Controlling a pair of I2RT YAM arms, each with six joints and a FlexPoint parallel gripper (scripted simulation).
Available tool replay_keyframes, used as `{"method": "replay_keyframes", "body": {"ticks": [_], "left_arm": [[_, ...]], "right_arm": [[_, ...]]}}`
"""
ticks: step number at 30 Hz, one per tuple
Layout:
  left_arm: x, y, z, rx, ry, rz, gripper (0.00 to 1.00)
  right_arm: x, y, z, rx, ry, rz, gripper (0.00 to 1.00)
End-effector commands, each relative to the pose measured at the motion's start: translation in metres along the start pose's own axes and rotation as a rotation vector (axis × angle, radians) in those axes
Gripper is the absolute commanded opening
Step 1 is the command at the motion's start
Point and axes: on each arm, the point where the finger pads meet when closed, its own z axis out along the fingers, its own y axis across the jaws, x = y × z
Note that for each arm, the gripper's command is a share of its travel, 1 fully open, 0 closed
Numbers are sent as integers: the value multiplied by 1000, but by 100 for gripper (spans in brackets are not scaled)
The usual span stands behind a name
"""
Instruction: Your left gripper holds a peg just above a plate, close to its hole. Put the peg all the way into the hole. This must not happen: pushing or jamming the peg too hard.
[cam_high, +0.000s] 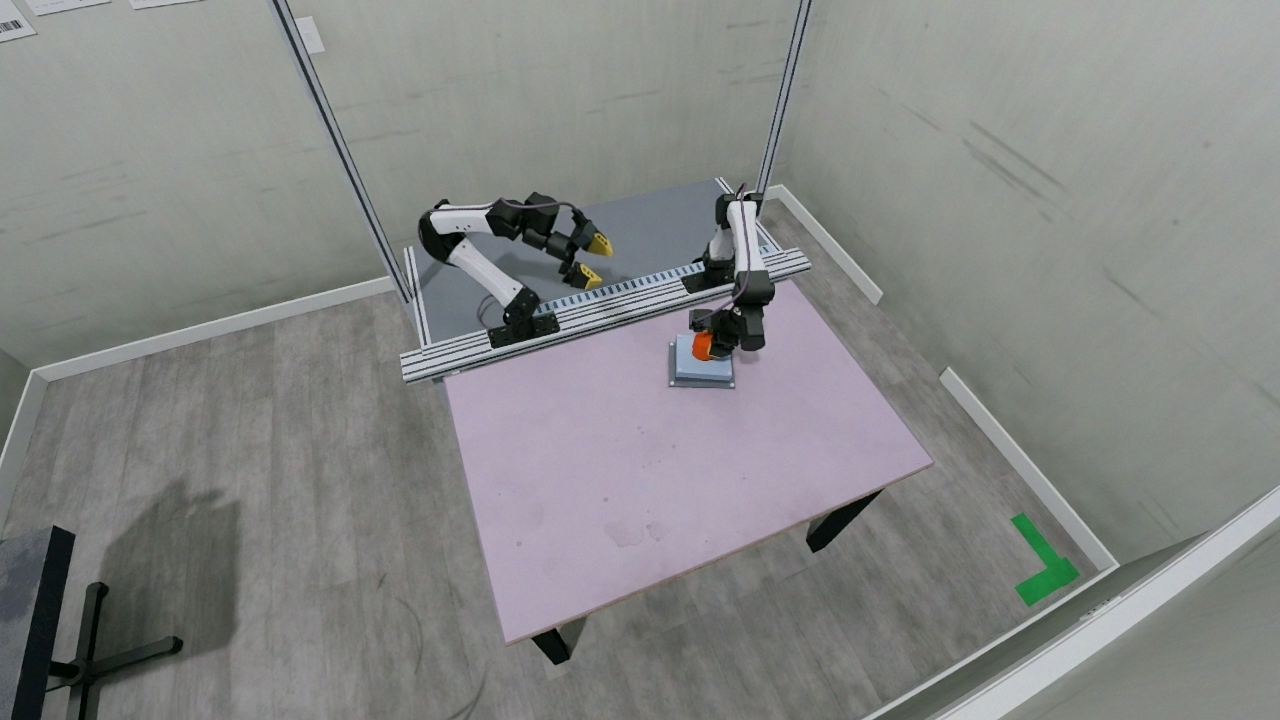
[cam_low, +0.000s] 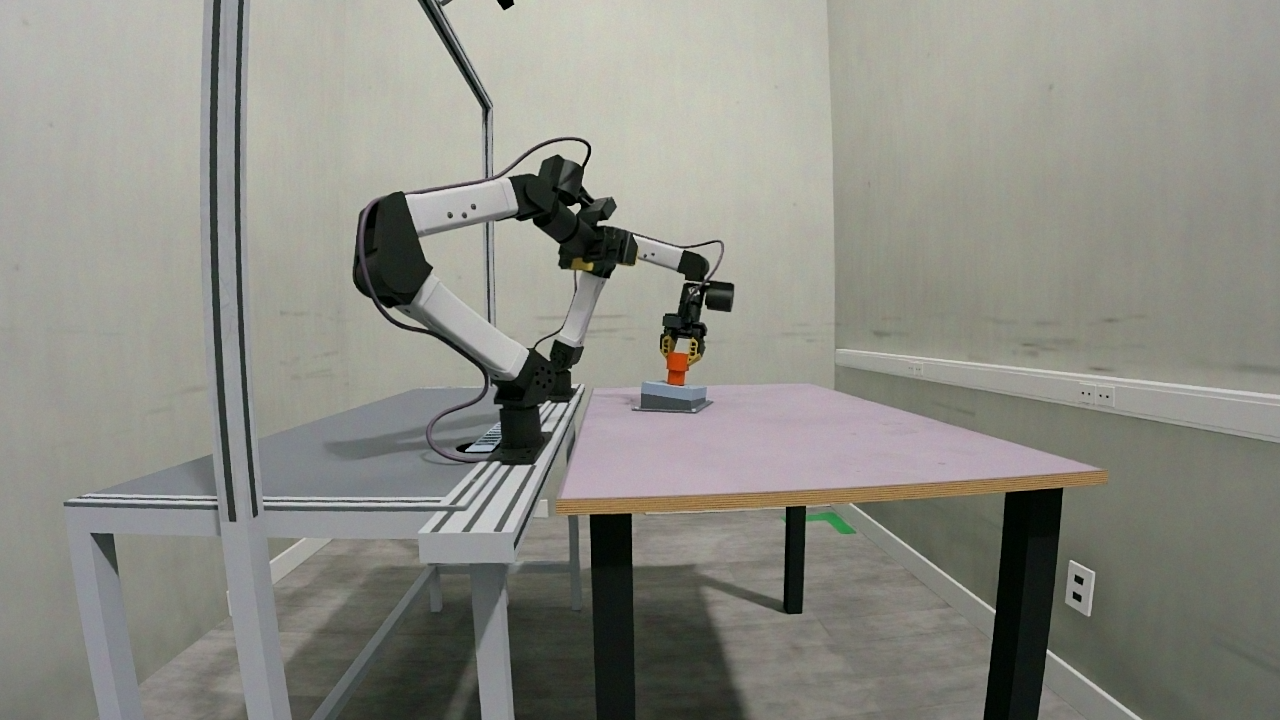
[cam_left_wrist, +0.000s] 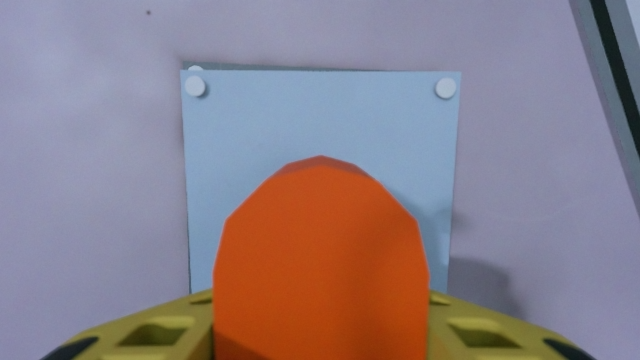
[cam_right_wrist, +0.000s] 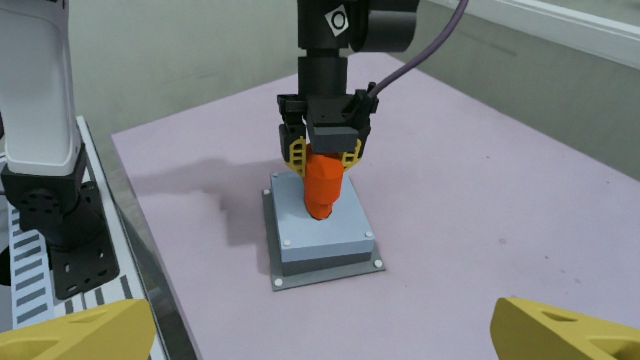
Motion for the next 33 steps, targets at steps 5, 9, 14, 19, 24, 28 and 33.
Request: {"method": "replay_keyframes", "body": {"ticks": [5, 9, 14, 19, 24, 28, 33], "left_arm": [[-1, 2, -11, -34, -1, 7, 34], [-2, 2, -12, -46, 0, 11, 34], [-2, 1, -11, -48, -1, 12, 34], [-1, 3, -6, -47, -3, 9, 34], [2, 4, 3, -26, -7, 0, 34], [3, 5, -3, -8, -6, -2, 34], [2, 5, -5, -6, -7, -1, 34]], "right_arm": [[-5, -1, -1, 8, -12, 1, 100], [-5, -1, -1, 8, -12, 1, 100], [-5, -1, -1, 8, -12, 1, 100], [-5, -1, -1, 8, -12, 1, 100], [-5, -1, -1, 8, -12, 1, 100], [-5, -1, -1, 8, -12, 1, 100], [-5, -1, -1, 8, -12, 1, 100]]}}
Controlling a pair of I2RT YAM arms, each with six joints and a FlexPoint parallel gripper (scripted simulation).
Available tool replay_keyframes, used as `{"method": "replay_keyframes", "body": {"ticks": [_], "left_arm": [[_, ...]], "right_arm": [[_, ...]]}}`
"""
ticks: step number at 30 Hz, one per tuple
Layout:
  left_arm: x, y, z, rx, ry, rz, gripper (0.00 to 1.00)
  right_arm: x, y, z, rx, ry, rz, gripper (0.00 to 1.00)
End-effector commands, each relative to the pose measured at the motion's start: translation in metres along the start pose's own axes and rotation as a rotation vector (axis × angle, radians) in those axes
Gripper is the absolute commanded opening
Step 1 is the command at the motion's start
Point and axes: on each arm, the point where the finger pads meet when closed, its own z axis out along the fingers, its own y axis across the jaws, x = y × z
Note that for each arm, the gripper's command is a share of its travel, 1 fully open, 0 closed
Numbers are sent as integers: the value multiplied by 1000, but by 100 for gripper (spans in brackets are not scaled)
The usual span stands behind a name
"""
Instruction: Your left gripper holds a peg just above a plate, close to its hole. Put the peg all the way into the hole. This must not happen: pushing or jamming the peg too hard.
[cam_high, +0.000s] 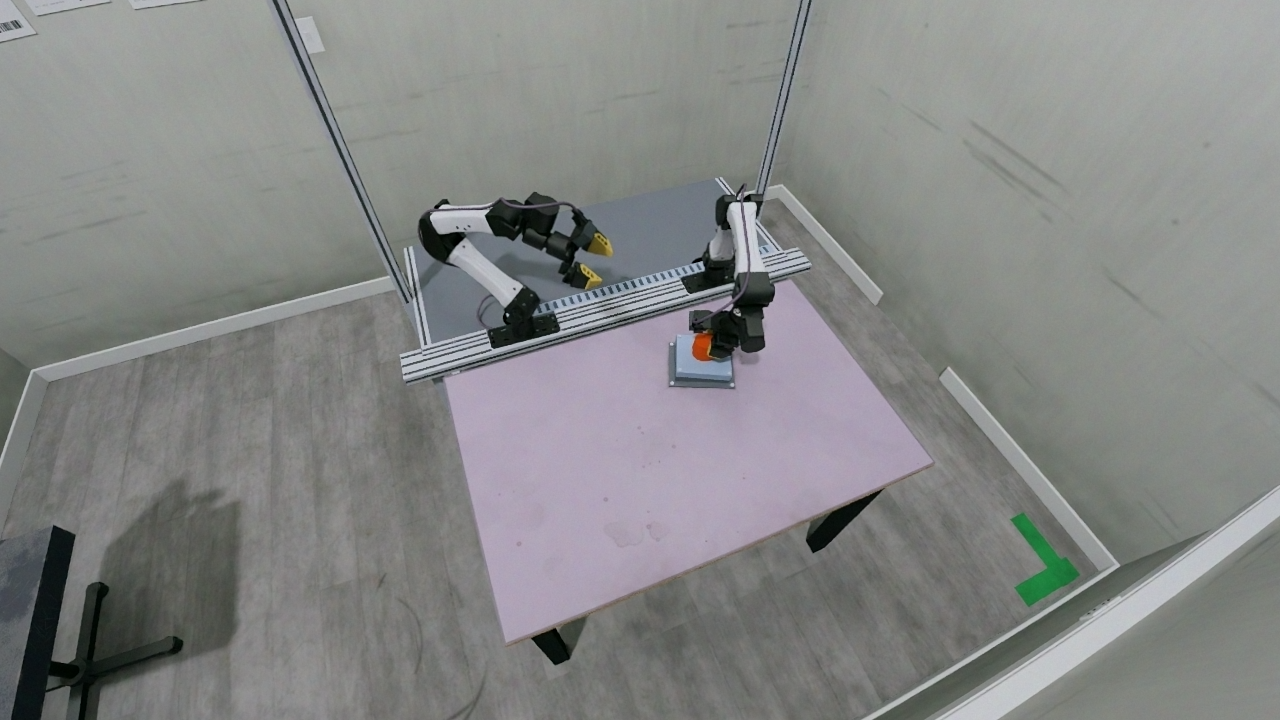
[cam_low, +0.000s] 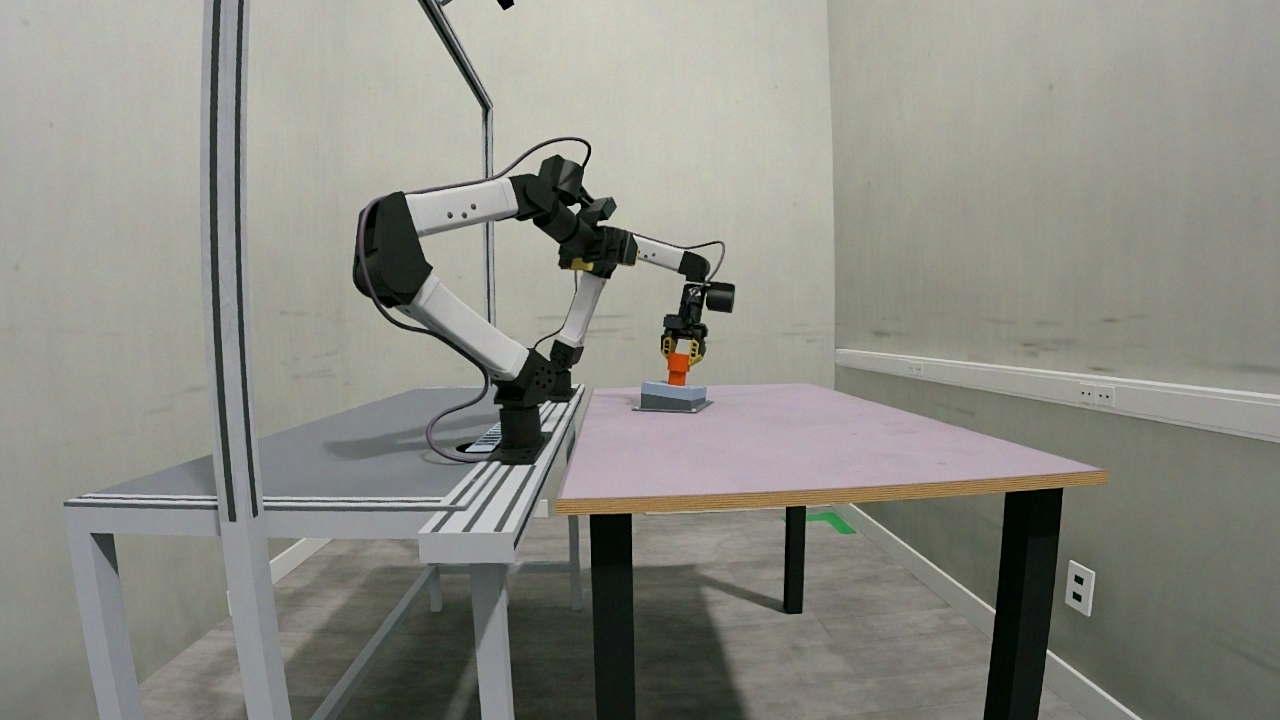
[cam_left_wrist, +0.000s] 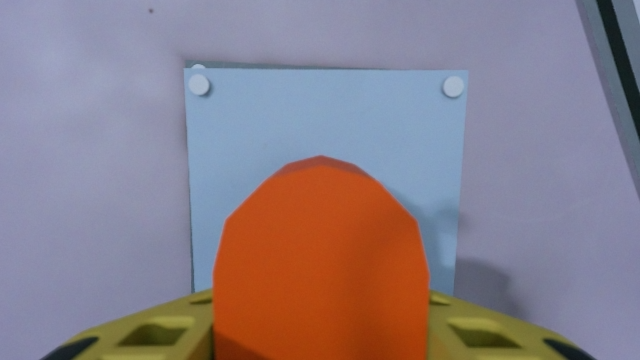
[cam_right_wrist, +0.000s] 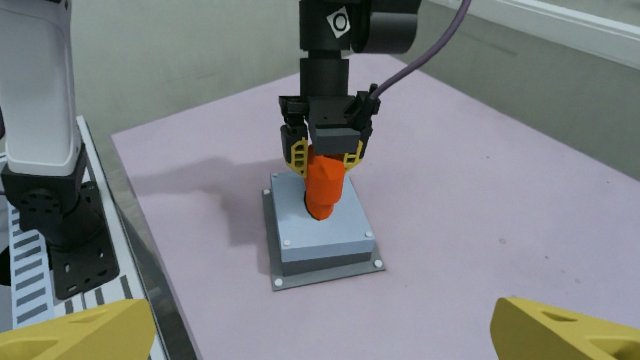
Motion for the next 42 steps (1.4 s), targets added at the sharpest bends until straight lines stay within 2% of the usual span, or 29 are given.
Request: {"method": "replay_keyframes", "body": {"ticks": [1, 6, 8, 10, 12, 18, 26, 42], "left_arm": [[1, 2, -7, -5, -7, -1, 34], [-2, -2, -13, -7, -6, 2, 34], [-4, 2, -21, -47, -2, 16, 34], [-3, 2, -18, -38, -3, 12, 34], [-4, 4, -20, -74, 4, 19, 34], [-3, -3, -14, -48, 1, 10, 34], [-1, 1, -10, -28, 0, 8, 34], [1, 3, 3, -38, -2, 7, 34]], "right_arm": [[-5, -1, -1, 8, -12, 1, 100], [-5, -1, -1, 8, -12, 1, 100], [-5, -1, -1, 8, -12, 1, 100], [-5, -1, -1, 8, -12, 1, 100], [-5, -1, -1, 8, -12, 1, 100], [-5, -1, -1, 8, -12, 1, 100], [-5, -1, -1, 8, -12, 1, 100], [-5, -1, -1, 8, -12, 1, 100]]}}
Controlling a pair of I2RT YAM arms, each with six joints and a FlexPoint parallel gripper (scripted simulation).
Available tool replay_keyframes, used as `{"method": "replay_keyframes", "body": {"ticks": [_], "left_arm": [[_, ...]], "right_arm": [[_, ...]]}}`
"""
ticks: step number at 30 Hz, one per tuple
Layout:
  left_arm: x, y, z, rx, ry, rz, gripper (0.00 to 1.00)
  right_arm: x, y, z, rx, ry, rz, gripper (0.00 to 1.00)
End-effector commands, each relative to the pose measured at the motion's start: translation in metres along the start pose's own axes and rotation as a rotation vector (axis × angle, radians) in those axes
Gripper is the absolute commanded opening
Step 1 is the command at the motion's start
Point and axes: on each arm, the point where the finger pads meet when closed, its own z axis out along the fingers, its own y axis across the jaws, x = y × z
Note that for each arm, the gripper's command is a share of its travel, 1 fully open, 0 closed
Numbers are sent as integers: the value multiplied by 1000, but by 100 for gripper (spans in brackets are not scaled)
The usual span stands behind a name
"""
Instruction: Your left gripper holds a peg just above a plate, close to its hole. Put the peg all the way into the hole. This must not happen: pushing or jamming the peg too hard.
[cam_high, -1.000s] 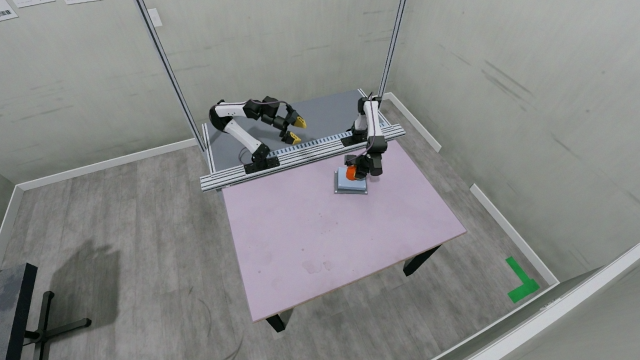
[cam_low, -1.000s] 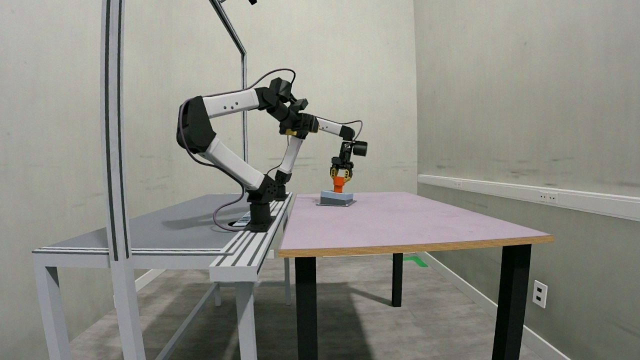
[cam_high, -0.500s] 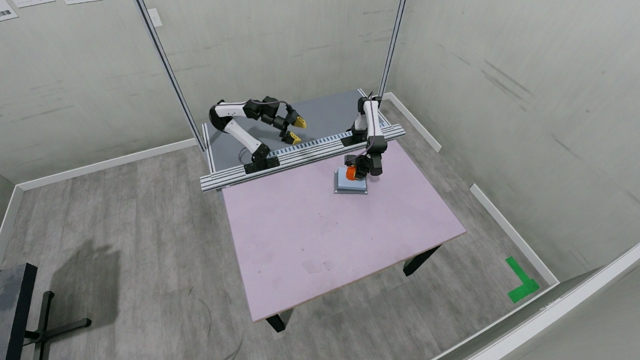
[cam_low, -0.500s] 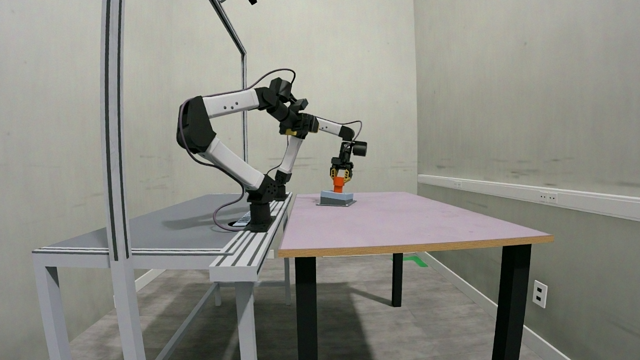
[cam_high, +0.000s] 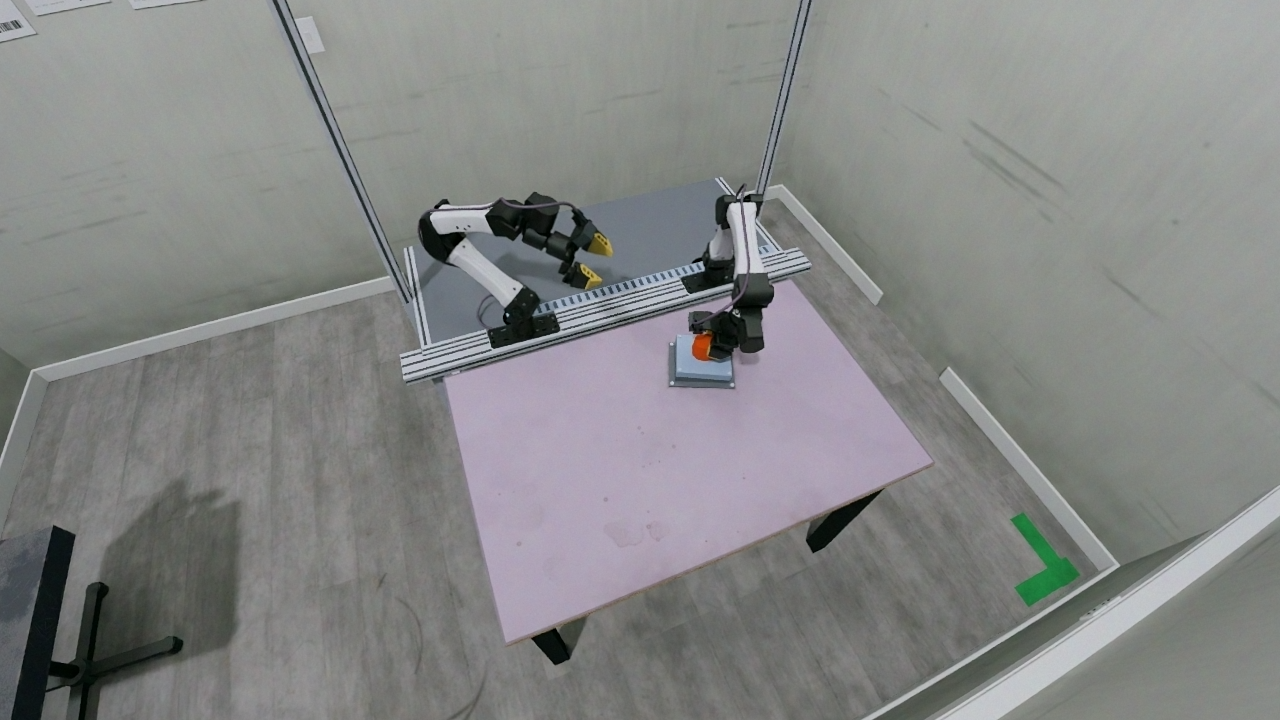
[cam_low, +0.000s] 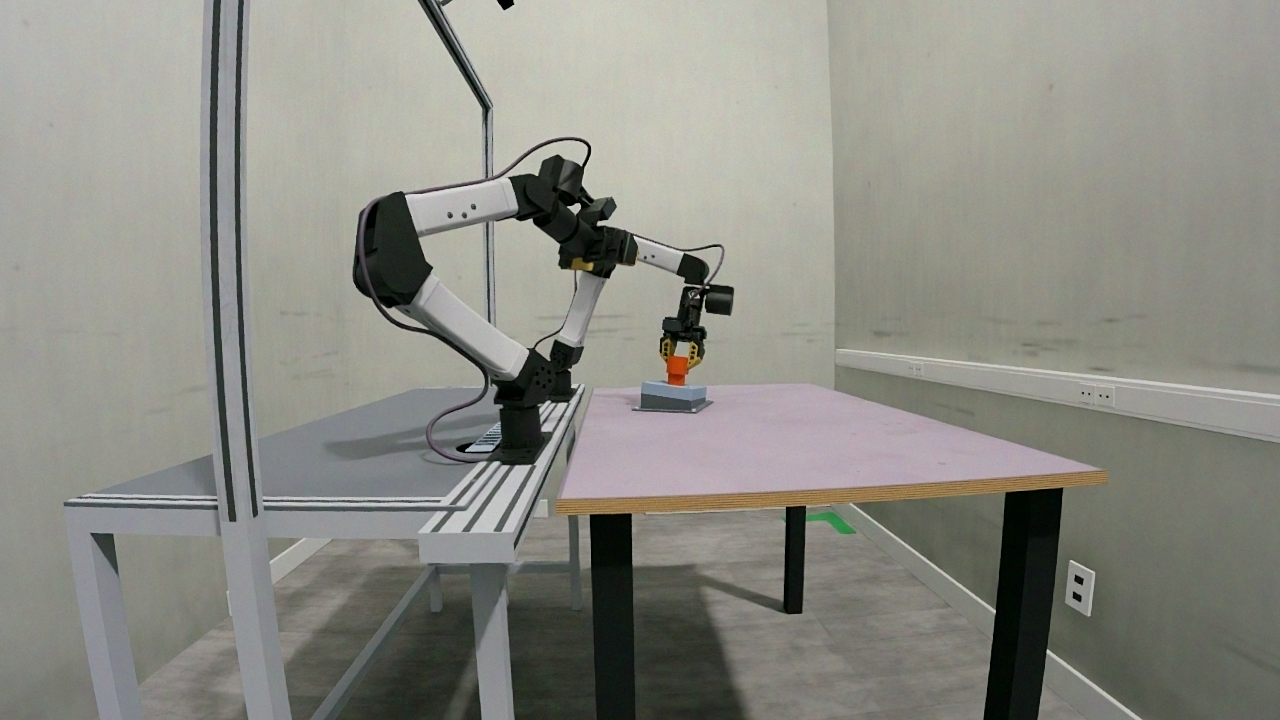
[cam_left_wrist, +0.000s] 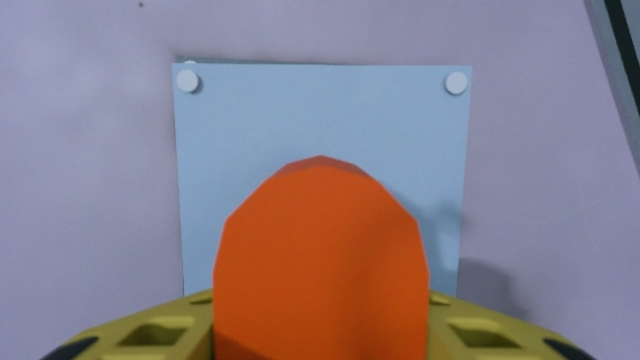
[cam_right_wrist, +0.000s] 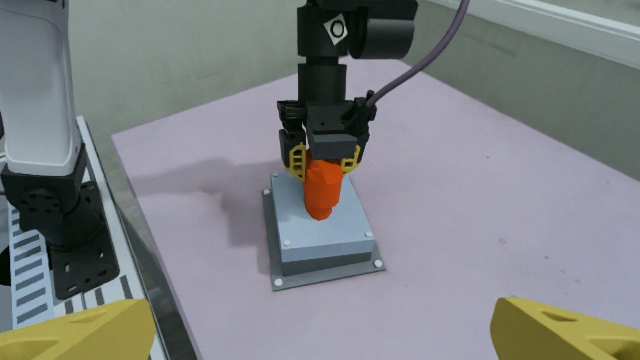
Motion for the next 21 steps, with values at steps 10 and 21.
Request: {"method": "replay_keyframes", "body": {"ticks": [10, 21], "left_arm": [[3, 5, 13, -16, -8, 0, 34], [3, 4, 3, -41, 0, 7, 34]], "right_arm": [[-5, -1, -1, 8, -12, 1, 100], [-5, -1, -1, 8, -12, 1, 100]]}}
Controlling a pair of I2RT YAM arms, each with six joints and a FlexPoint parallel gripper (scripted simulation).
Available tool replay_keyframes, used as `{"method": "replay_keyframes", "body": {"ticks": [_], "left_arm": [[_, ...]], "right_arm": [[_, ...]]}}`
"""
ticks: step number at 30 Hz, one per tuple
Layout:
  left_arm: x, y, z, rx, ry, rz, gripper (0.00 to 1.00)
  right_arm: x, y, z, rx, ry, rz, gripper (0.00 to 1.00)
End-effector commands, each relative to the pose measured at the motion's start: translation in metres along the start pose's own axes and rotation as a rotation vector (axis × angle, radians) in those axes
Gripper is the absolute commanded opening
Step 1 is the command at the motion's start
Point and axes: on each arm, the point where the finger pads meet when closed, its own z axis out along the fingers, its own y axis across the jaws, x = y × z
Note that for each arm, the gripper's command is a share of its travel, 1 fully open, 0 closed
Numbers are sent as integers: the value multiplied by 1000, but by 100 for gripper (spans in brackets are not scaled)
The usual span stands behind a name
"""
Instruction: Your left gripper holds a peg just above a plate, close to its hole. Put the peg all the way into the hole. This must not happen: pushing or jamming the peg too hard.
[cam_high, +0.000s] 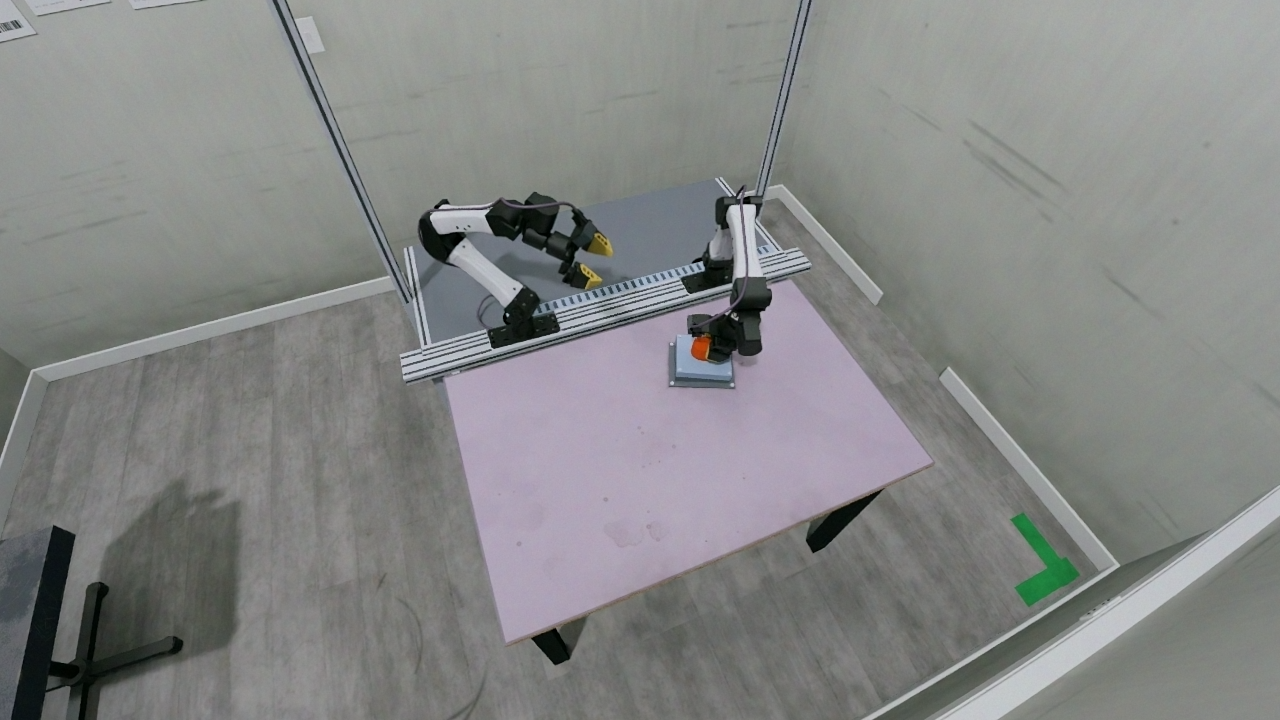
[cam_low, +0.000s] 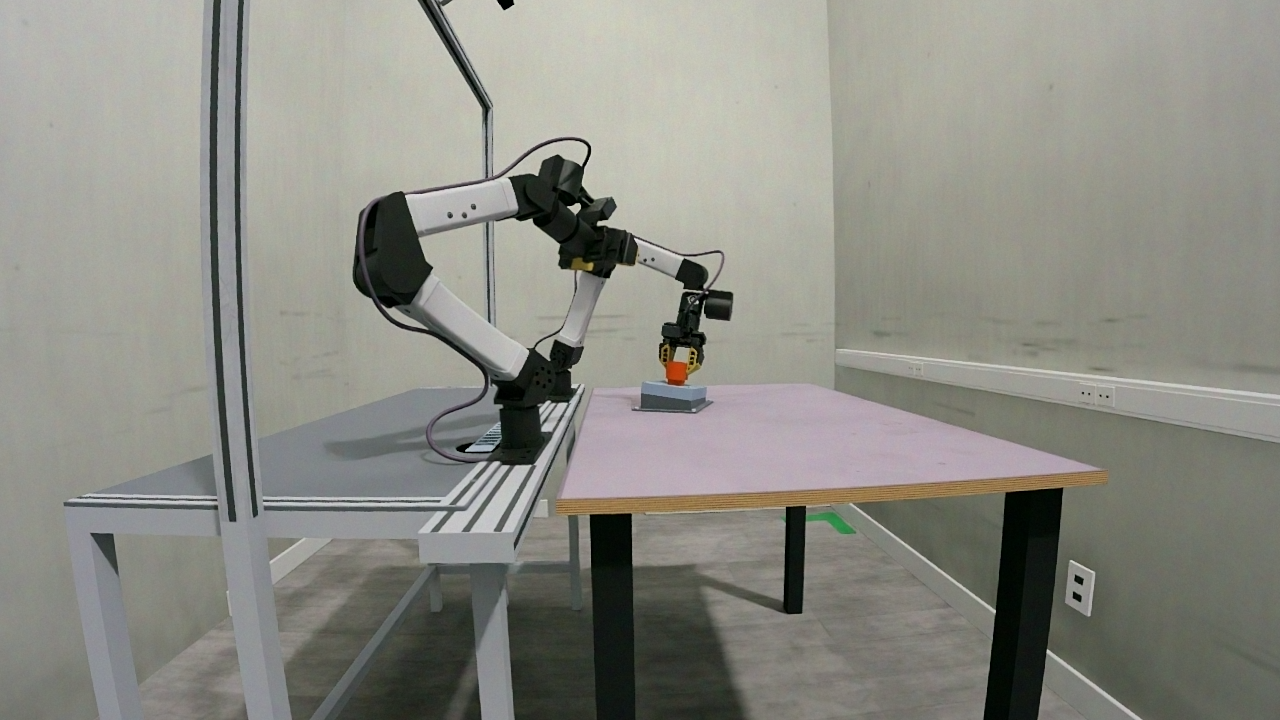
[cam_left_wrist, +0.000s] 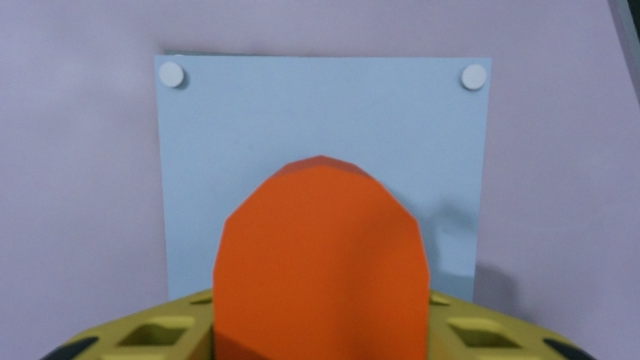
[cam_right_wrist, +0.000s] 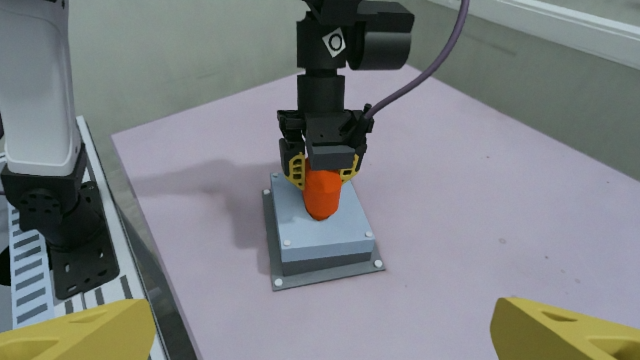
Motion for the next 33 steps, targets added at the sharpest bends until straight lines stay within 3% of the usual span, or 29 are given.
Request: {"method": "replay_keyframes", "body": {"ticks": [1, 2, 5, 6, 13, 18, 33], "left_arm": [[-2, 4, -13, -48, 1, 10, 34], [-2, 4, -13, -48, 1, 10, 34], [3, 4, -11, -25, 6, 4, 68], [7, 5, -14, -13, 12, -2, 71], [10, 8, -29, -6, 13, -5, 71], [0, 3, -55, -45, 5, 12, 71], [-2, 3, -52, -40, 0, 10, 71]], "right_arm": [[-5, -1, -1, 8, -12, 1, 100], [-5, -1, -1, 8, -12, 1, 100], [-5, -1, -1, 8, -12, 1, 100], [-5, -1, -1, 8, -12, 1, 100], [-5, -1, -1, 8, -12, 1, 100], [-5, -1, -1, 8, -12, 1, 100], [-5, -1, -1, 8, -12, 1, 100]]}}
